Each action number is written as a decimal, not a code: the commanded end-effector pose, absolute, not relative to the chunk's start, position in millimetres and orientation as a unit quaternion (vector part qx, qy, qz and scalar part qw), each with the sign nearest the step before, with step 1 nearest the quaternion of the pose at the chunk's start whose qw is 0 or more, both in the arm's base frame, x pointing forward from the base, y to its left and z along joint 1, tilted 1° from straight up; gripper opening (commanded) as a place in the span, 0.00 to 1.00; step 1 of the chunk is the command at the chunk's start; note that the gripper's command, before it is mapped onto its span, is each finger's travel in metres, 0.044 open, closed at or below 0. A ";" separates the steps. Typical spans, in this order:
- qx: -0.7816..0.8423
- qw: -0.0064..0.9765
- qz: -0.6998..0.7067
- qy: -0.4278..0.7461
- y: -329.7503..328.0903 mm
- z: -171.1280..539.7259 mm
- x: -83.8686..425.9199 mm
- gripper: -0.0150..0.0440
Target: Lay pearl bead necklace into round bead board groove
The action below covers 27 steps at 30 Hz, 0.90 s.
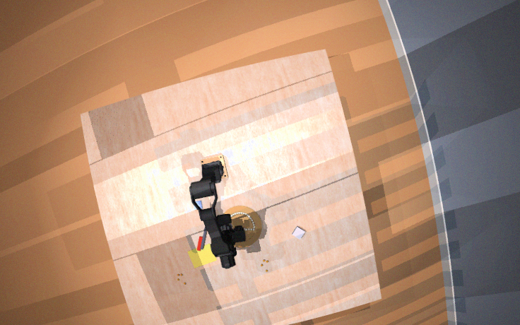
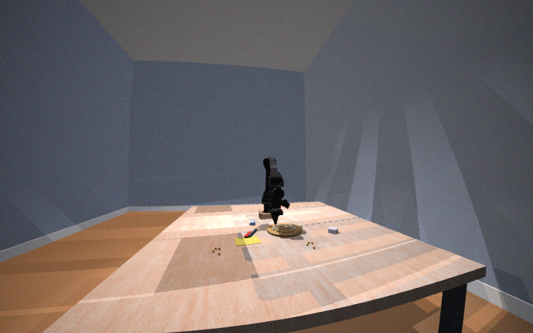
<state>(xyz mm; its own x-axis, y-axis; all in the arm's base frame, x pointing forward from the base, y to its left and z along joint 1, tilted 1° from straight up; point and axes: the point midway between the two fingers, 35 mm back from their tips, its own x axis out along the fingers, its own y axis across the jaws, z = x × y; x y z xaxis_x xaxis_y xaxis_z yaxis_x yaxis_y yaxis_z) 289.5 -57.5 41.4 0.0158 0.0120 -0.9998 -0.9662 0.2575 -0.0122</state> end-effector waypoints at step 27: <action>-0.430 0.566 0.432 0.554 -56.9 12.8 289.0 0.32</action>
